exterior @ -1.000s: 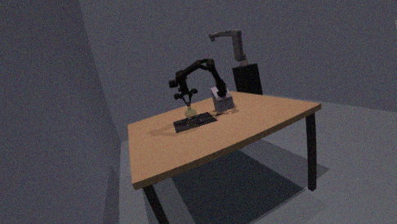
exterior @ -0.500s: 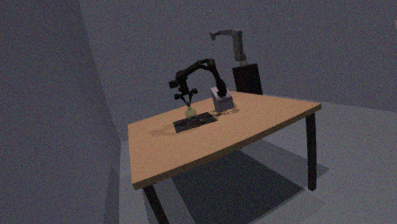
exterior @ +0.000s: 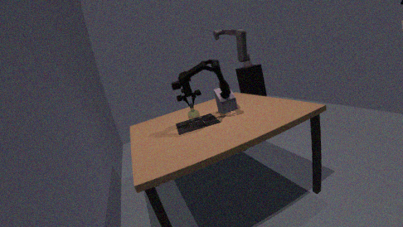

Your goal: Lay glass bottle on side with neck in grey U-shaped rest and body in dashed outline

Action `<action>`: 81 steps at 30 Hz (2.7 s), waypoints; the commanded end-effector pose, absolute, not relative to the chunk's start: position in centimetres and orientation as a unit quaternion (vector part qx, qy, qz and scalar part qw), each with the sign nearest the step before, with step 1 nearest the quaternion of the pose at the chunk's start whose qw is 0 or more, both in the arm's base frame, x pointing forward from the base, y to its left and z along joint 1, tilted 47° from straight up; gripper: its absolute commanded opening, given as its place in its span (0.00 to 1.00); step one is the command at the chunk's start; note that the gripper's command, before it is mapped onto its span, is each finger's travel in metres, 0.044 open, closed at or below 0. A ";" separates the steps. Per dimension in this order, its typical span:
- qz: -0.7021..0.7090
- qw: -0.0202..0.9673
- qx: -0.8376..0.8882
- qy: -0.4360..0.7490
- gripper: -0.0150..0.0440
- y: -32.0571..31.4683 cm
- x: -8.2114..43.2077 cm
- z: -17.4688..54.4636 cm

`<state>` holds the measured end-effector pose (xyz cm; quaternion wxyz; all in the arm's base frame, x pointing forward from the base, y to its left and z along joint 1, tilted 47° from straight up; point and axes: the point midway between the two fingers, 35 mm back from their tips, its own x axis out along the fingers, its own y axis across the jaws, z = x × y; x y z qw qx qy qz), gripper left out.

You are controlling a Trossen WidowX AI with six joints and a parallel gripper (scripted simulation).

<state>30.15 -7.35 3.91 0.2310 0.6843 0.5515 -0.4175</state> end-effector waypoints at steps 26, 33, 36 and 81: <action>-0.434 0.239 0.677 0.544 0.47 -5.4 30.9 5.5; -0.440 0.242 0.674 0.542 0.47 -5.0 31.0 5.7; -0.442 0.243 0.673 0.540 0.47 -4.8 31.1 5.8; -0.478 0.263 0.658 0.519 0.47 -1.7 32.1 7.3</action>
